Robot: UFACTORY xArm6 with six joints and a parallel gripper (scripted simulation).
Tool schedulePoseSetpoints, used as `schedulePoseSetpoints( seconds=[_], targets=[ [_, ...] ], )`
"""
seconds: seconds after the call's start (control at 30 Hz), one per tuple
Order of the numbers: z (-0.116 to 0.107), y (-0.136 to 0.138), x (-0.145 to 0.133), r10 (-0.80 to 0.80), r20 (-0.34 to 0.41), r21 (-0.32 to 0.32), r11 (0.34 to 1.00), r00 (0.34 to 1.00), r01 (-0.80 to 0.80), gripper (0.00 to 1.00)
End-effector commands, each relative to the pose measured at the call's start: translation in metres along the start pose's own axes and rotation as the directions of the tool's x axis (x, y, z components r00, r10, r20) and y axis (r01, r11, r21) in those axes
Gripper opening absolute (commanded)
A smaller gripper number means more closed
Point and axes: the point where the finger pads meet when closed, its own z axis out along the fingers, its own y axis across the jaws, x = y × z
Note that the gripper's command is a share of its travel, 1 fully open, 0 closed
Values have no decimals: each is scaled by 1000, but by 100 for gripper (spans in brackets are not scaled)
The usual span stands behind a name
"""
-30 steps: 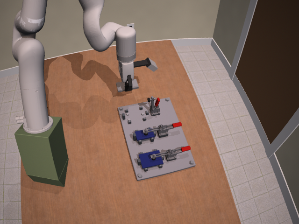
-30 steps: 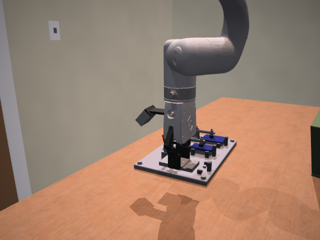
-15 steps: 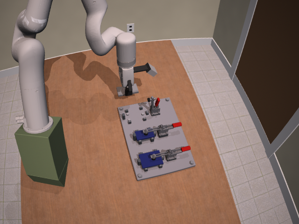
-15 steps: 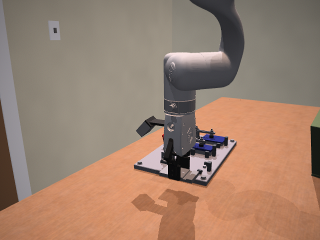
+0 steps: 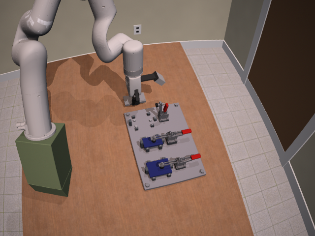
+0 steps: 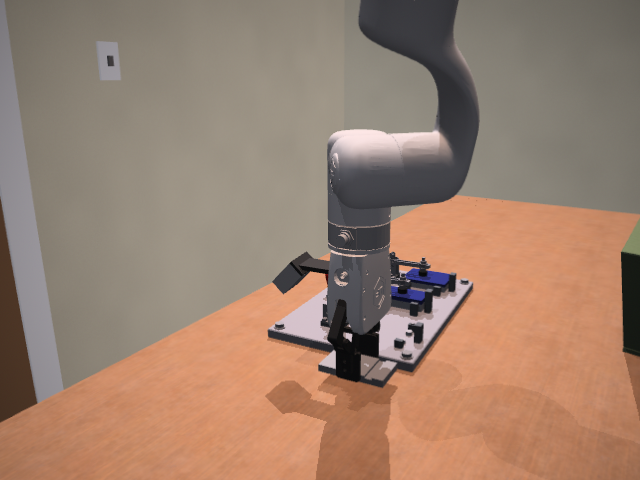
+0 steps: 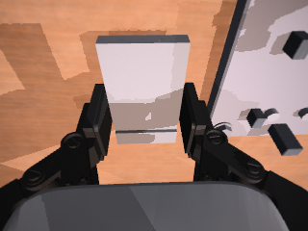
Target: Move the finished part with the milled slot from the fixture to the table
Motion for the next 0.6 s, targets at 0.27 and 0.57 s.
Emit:
schedulePoseSetpoints(
  seconds=[0.27,0.57],
  targets=[
    [9,-1,1,0,-4,2,1000,1000,0,0],
    [9,-1,1,0,-4,2,1000,1000,0,0]
  ],
)
